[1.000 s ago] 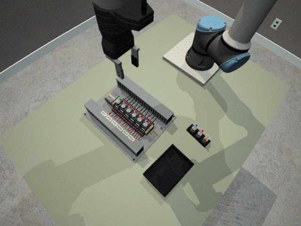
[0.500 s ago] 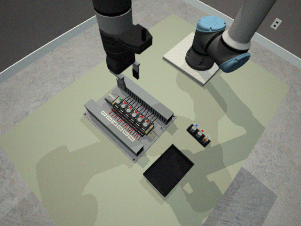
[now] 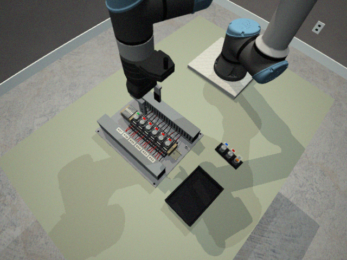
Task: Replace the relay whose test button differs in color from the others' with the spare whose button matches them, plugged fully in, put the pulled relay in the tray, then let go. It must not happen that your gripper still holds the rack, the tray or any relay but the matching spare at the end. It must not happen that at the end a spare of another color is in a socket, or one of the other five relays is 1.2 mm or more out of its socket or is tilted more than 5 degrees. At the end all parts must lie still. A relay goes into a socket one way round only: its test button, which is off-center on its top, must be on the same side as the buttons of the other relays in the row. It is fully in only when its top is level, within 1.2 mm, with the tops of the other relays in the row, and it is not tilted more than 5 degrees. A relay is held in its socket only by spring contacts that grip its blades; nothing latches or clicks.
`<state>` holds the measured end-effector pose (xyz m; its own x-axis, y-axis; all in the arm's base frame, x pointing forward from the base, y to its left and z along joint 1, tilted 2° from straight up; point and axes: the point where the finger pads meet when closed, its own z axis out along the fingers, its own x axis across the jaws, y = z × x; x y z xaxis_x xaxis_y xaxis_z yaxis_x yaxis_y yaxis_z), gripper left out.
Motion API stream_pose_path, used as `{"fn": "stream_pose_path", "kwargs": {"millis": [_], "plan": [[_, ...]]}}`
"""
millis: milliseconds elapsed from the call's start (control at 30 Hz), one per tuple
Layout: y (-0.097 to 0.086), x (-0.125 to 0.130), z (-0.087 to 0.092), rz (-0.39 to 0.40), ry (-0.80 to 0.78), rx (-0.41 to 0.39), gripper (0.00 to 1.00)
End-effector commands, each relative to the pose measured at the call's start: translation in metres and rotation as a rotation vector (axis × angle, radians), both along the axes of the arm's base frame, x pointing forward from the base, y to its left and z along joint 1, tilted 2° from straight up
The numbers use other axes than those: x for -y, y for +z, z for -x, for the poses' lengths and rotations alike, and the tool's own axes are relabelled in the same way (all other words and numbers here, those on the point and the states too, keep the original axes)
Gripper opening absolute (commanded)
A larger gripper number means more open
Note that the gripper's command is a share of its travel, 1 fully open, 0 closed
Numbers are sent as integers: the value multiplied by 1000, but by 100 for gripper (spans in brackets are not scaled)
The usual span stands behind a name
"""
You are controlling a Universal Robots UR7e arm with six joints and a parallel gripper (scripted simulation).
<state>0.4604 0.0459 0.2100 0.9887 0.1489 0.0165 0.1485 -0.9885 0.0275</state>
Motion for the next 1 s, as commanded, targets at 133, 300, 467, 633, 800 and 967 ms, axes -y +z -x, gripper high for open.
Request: {"fn": "stream_pose_path", "kwargs": {"millis": [133, 300, 467, 633, 800, 967], "plan": [[-8, 1, -3, 1, 0, 9, 100], [-8, 1, -3, 1, 0, 8, 100], [-9, 1, -3, 1, 0, 9, 100], [-9, 1, -3, 1, 0, 9, 100], [-7, 1, -3, 1, 0, 9, 100], [-2, 1, -3, 1, 0, 9, 100]]}}
